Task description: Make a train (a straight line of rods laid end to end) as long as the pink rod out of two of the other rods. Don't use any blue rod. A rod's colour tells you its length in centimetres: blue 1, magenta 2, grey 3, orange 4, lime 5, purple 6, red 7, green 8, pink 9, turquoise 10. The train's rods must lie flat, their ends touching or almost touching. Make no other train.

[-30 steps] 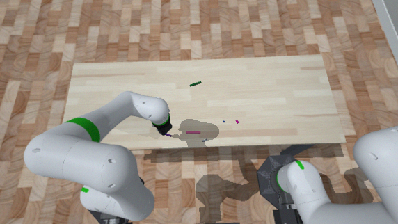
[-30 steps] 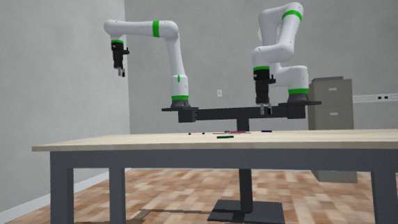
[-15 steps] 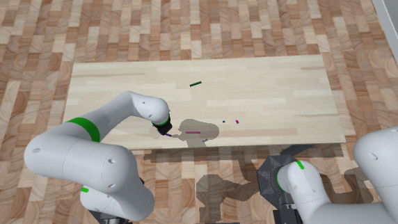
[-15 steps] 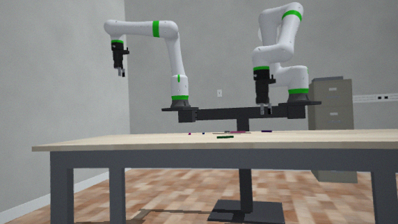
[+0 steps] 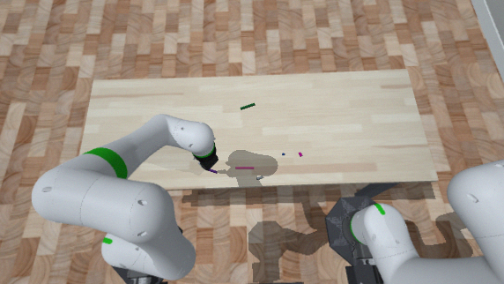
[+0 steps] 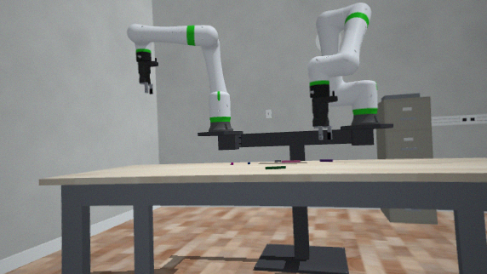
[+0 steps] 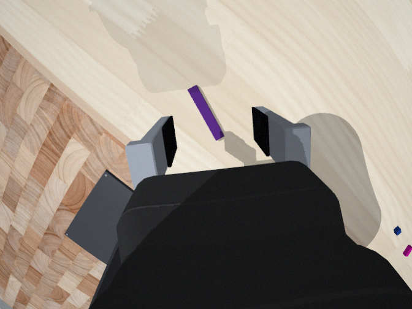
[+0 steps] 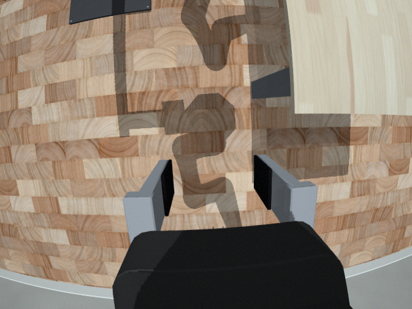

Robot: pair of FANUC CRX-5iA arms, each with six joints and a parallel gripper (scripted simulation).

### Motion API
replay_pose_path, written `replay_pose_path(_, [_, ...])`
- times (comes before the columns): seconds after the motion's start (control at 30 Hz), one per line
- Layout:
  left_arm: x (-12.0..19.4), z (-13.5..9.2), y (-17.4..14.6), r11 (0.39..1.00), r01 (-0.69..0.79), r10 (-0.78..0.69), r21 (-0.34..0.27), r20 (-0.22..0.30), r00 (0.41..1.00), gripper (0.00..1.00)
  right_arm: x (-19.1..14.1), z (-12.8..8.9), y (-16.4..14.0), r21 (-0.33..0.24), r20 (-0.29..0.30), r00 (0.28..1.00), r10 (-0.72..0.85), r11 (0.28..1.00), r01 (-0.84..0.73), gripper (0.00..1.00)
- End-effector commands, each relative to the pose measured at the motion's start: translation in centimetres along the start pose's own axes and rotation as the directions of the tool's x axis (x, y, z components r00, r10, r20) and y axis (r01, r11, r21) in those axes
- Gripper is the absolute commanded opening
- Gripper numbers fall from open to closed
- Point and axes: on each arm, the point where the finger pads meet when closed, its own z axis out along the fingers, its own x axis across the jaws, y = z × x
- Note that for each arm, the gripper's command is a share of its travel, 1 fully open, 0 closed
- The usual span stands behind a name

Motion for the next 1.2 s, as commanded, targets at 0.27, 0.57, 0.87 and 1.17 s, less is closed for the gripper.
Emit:
replay_pose_path(0.27, [4.1,-1.1,-2.2,0.940,0.342,-0.342,0.001,-0.001,0.940,1.00,0.0,-0.1,0.0,-0.002,0.000,1.000,0.000,1.000,0.000,1.00])
replay_pose_path(0.57, [6.8,-1.8,-3.4,0.832,0.555,-0.555,0.000,-0.002,0.832,1.00,0.0,-0.1,0.0,-0.002,0.000,1.000,0.000,1.000,0.000,1.00])
replay_pose_path(0.87, [9.4,-2.3,-4.5,0.678,0.735,-0.735,0.000,-0.002,0.678,1.00,0.0,-0.1,0.0,-0.002,0.000,1.000,0.000,1.000,0.000,1.00])
replay_pose_path(1.17, [12.1,-2.8,-5.4,0.480,0.877,-0.877,-0.001,-0.001,0.480,1.00,0.0,-0.1,0.0,-0.002,0.000,1.000,0.000,1.000,0.000,1.00])
